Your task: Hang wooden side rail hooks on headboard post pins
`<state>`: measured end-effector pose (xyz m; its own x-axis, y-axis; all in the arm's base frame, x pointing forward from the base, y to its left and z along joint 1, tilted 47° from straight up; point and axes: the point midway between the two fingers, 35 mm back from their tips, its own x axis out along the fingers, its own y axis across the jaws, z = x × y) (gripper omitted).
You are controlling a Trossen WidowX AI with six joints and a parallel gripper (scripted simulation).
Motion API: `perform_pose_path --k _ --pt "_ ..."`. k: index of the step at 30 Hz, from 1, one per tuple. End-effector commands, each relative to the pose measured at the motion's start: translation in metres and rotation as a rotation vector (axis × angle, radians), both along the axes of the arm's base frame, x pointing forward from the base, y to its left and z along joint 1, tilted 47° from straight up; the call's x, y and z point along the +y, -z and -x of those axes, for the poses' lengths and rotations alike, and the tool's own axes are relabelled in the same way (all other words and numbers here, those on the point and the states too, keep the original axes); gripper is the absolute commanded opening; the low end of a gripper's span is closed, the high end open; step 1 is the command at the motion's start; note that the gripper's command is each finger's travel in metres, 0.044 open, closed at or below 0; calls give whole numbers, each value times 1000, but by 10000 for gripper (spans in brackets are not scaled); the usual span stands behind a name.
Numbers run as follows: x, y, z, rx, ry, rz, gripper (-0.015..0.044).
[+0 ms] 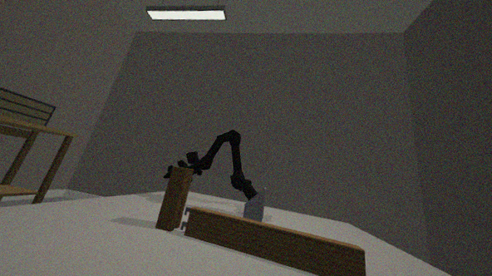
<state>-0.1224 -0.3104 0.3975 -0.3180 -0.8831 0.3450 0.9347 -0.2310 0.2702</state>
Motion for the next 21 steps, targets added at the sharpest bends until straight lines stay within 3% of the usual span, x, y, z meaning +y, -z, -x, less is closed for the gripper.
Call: perform_pose_path --k 1,21 --pt "-18 18 -27 -156 -99 -20 440" --pt "-41 93 -196 -830 -473 -206 440"
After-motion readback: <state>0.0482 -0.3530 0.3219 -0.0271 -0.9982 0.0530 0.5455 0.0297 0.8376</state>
